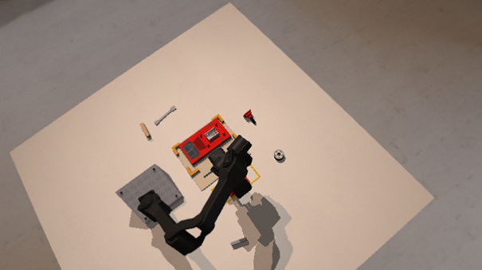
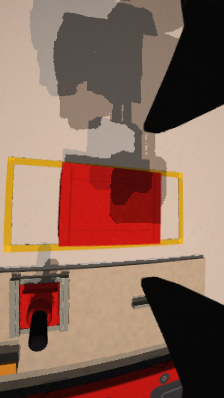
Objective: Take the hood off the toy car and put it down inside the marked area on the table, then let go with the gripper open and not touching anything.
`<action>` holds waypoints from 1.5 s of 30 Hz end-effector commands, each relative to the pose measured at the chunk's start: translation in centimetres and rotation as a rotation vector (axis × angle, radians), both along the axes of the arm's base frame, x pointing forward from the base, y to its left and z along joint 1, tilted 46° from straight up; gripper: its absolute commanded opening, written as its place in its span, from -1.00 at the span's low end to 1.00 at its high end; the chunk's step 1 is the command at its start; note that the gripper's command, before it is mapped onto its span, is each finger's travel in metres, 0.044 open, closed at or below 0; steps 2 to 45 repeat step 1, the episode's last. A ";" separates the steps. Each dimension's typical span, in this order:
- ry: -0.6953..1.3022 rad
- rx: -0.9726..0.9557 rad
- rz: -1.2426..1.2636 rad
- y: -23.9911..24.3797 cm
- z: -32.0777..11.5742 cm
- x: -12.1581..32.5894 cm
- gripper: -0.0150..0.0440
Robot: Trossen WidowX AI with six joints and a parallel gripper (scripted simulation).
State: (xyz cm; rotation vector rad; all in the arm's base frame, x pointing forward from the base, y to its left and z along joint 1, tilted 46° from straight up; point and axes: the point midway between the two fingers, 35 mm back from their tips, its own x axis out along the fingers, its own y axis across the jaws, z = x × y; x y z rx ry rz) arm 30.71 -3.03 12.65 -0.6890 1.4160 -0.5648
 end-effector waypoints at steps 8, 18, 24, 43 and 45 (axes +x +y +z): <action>-0.002 0.003 -0.002 0.0 0.0 0.0 1.00; -0.002 0.003 -0.002 0.0 0.0 0.0 1.00; -0.002 0.003 -0.002 0.0 0.0 0.0 1.00; -0.002 0.003 -0.002 0.0 0.0 0.0 1.00; -0.002 0.003 -0.002 0.0 0.0 0.0 1.00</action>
